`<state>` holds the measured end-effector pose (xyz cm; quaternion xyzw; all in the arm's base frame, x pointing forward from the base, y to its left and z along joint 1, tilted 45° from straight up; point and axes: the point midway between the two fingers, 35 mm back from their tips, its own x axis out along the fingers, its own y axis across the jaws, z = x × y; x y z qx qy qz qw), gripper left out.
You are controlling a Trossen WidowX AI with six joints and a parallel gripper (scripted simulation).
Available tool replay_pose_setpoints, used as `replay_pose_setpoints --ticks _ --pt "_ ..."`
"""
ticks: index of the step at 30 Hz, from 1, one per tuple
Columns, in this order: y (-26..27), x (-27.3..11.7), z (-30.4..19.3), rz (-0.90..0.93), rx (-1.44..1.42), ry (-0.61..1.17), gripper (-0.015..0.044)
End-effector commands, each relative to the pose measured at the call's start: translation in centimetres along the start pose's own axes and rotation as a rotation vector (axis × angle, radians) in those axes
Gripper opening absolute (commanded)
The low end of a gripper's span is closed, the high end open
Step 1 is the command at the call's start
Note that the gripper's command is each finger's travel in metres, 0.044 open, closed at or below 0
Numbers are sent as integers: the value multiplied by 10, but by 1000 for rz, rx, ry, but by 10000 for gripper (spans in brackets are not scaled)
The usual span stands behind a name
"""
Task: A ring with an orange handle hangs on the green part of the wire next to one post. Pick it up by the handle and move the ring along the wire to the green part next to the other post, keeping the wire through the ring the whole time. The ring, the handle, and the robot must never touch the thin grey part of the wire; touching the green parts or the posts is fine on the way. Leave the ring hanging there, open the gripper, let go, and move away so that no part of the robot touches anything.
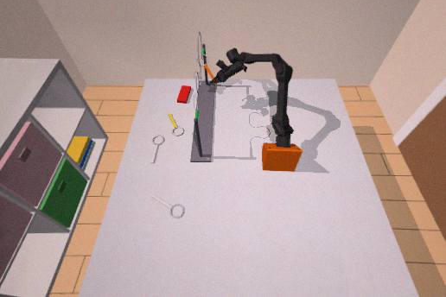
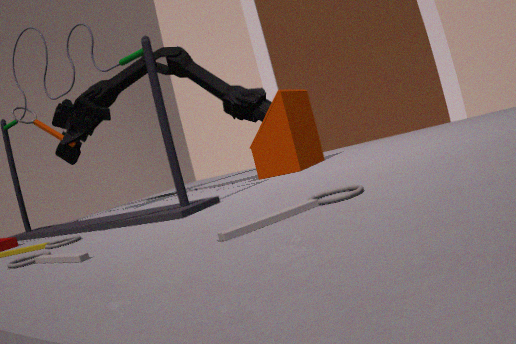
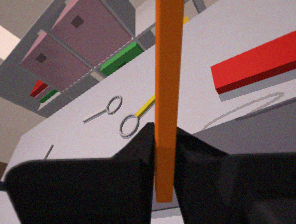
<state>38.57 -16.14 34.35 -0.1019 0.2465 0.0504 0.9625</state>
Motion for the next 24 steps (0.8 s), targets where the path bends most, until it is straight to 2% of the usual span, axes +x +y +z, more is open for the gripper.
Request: replay_pose_setpoints --ticks 1,24 --pt "16 -1 2 50 75 -5 -150" --pt "80 -12 20 272 475 -2 -150"
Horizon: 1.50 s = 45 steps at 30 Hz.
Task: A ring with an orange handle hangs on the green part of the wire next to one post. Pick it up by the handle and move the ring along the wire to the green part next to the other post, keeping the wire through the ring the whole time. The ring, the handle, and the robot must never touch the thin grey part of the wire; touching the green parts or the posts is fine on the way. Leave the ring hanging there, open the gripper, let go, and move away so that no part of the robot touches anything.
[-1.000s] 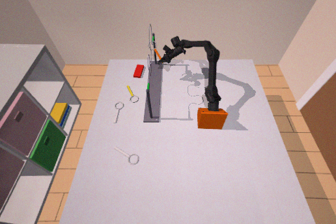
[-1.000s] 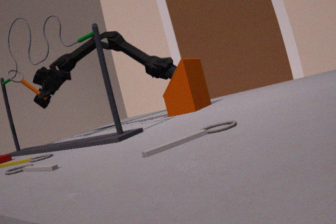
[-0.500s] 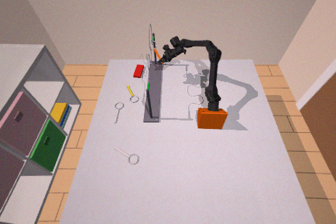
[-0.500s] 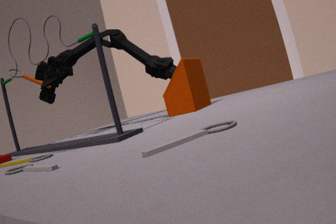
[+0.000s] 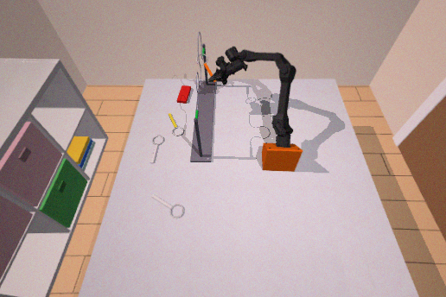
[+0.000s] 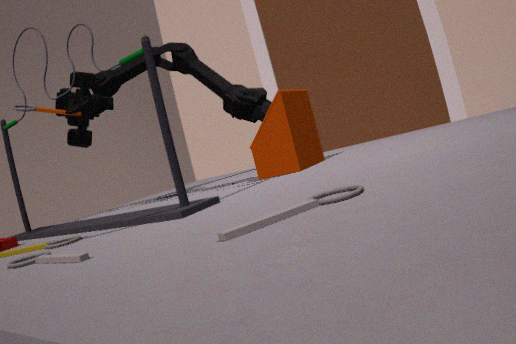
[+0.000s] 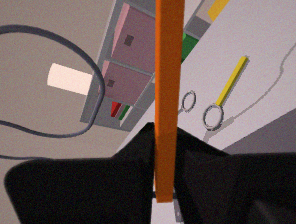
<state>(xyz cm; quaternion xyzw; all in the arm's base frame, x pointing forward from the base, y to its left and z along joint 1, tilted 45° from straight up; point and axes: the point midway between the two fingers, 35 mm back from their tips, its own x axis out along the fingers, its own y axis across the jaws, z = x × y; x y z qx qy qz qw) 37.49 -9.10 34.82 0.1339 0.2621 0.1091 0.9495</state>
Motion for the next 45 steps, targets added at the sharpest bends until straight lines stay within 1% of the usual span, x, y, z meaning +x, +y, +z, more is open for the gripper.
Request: replay_pose_setpoints --ticks 1,16,45 --pt "14 -1 0 44 63 0 -150" --pt "50 -5 7 160 278 3 -150" --pt "96 -19 29 323 591 13 -150"
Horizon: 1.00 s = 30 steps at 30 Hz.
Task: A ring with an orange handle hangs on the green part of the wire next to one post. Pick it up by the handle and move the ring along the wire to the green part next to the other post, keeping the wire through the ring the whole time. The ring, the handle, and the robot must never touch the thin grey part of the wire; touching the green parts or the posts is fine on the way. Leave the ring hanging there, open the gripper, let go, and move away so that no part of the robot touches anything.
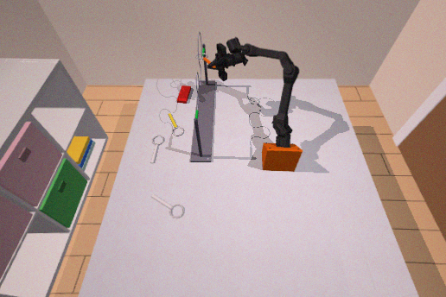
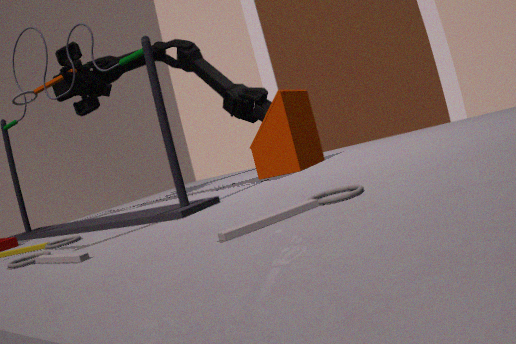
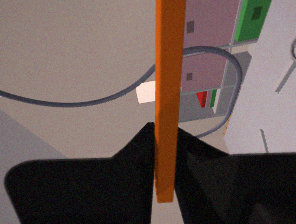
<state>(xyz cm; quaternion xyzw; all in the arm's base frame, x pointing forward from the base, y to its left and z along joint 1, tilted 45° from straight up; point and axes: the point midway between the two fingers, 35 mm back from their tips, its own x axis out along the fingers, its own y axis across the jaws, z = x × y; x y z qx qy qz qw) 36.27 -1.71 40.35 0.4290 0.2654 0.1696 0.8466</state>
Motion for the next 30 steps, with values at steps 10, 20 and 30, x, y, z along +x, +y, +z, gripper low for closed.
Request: replay_pose_setpoints --ticks 10,20,30 --pt "27 -2 1 75 121 9 -150" --pt "44 -4 4 122 216 13 -150" --pt "63 -9 11 166 306 19 -150"
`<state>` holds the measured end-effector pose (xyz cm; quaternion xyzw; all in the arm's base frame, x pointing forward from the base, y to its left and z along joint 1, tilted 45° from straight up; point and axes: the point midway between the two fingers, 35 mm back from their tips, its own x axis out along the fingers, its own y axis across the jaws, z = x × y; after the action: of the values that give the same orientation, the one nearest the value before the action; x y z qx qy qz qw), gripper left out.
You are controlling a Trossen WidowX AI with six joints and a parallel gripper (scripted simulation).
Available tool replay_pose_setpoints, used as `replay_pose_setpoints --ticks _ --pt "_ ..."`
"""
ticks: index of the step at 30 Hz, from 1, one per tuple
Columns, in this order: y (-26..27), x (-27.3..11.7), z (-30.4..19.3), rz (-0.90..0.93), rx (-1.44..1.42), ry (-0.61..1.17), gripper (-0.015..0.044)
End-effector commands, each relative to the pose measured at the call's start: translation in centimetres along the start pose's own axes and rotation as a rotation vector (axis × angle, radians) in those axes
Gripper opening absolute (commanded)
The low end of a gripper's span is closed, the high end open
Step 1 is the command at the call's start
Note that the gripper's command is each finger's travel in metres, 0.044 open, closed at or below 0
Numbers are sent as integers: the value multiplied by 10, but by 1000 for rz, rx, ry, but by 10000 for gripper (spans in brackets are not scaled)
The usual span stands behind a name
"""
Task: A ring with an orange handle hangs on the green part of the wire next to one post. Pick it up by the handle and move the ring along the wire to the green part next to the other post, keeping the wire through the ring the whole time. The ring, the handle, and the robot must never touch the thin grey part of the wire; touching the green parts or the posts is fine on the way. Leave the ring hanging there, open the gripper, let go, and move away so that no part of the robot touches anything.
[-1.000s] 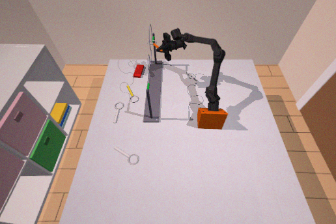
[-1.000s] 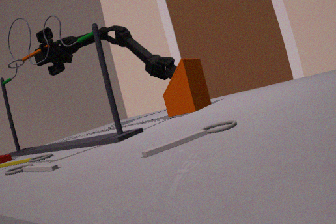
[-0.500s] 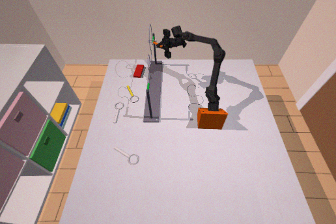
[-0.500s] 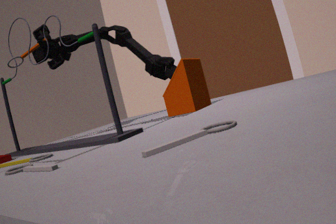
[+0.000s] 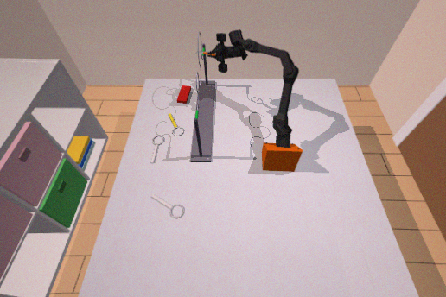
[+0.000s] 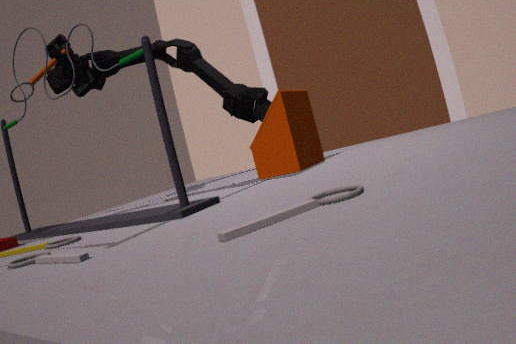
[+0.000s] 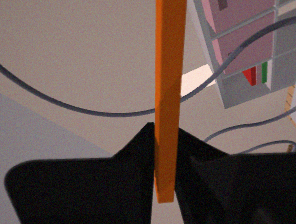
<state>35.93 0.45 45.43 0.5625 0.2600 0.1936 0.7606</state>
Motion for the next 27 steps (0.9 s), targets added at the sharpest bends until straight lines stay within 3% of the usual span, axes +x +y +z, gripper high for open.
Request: replay_pose_setpoints --ticks 1,27 --pt "10 -1 -1 20 24 9 -150" --pt "19 -2 0 -70 -113 4 -150"
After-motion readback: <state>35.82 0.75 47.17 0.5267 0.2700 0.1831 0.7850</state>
